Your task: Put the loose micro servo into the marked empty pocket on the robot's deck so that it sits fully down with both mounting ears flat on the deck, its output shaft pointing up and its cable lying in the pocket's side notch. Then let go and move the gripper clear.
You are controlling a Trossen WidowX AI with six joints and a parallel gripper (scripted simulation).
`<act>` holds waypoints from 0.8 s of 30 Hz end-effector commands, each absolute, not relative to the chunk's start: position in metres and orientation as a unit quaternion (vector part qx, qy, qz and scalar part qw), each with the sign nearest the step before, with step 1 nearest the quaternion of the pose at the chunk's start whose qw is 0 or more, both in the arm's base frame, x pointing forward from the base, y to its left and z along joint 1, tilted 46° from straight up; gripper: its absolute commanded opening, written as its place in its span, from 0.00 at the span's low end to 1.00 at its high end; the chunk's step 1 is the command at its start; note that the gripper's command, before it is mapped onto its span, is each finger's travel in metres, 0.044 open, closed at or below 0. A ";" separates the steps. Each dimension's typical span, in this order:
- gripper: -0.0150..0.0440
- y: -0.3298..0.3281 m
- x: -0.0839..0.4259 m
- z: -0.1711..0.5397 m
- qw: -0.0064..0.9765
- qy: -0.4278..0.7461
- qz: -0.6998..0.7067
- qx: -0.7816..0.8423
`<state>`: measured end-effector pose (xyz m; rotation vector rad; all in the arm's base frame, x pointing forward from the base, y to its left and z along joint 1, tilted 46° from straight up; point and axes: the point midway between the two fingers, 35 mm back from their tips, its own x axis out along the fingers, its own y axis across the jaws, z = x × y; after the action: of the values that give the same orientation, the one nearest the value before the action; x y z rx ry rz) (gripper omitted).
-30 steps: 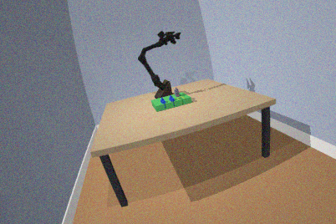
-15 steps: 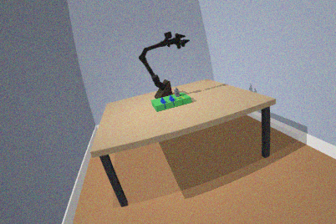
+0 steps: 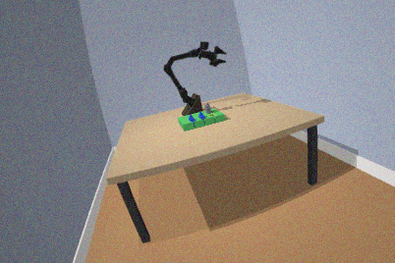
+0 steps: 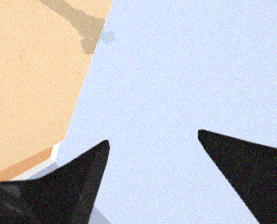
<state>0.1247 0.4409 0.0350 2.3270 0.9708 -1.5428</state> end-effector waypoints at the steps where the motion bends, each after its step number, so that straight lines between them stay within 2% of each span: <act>1: 1.00 0.412 0.148 0.022 0.106 0.264 -0.538 0.794; 11: 1.00 0.327 0.197 -0.001 0.139 0.100 -0.578 0.798; 24: 1.00 0.207 0.227 -0.009 0.192 -0.108 -0.615 0.757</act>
<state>0.2244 0.2335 -0.0077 2.1833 -0.1772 -1.7204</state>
